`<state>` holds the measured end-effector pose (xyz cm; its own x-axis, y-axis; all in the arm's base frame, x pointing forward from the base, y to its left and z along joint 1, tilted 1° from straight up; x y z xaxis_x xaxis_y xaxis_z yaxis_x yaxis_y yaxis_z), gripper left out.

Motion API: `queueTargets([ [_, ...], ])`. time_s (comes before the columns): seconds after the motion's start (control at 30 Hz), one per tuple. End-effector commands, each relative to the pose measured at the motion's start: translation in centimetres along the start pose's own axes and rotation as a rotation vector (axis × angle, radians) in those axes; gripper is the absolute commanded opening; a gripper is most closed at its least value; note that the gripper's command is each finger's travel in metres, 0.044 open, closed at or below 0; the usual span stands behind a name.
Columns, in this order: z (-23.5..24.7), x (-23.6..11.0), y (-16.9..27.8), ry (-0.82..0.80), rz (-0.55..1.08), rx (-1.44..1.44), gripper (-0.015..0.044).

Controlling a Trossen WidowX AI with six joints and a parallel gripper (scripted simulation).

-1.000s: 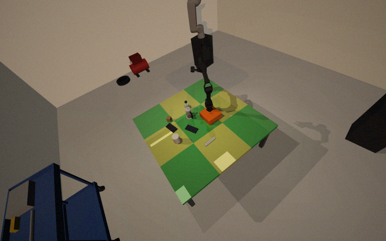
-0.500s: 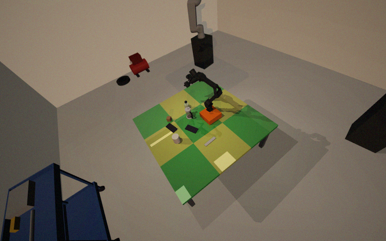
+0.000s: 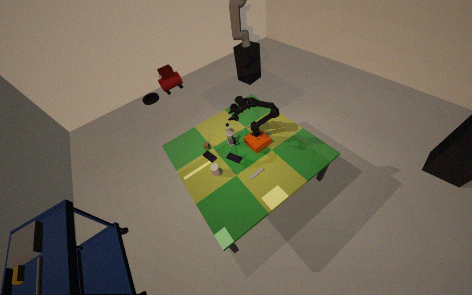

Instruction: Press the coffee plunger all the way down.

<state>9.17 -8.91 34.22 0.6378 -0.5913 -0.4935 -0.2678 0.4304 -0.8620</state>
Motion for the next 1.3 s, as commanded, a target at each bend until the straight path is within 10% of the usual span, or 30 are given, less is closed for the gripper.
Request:
queueTargets([
  [0.0, 0.5, 0.4, 1.4, -0.037, -0.006, -0.044, 0.0440],
  [1.27, 0.2, 7.0, 5.7, -0.046, -0.008, -0.049, 0.0440],
])
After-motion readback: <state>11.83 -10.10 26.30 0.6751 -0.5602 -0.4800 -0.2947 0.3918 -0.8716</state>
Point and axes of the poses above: the point midway between the two fingers, 35 mm back from their tips, its own x axis out along the fingers, its own z axis across the jaws, y = z × x, the point moved 9 cm from there along -x, back along the fingers, and after that the axes turned 6 degrees about x, right-handed, at the moved point
